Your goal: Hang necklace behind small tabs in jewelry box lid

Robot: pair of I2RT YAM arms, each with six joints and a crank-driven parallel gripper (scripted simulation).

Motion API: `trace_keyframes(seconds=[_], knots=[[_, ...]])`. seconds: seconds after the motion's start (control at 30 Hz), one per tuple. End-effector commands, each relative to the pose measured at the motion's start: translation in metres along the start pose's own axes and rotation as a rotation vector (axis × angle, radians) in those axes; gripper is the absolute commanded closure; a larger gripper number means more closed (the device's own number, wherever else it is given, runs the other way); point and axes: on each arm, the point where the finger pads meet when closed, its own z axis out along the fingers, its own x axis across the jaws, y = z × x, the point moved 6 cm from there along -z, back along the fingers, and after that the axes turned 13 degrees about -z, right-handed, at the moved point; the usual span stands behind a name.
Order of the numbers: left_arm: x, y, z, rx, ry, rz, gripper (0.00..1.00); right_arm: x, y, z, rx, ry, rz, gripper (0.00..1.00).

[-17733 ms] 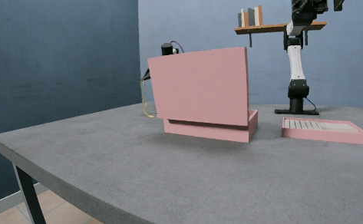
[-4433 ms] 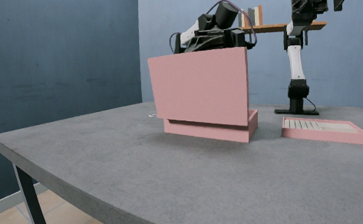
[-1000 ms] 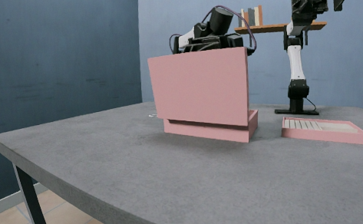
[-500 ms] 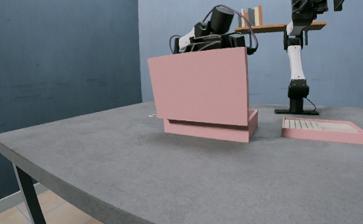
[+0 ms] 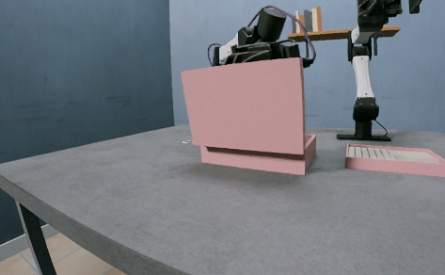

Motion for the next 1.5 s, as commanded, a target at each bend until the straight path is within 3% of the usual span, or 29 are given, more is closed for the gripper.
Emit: trace_keyframes(seconds=[0.0,1.47], knots=[[0.000,0.008,-0.004,-0.024,0.005,0.005,0.00,0.001,-0.005,0.008,0.009,0.020,-0.010,1.00],[0.000,0.008,-0.004,-0.024,0.005,0.005,0.00,0.000,0.000,0.003,-0.001,0.016,-0.016,1.00]])
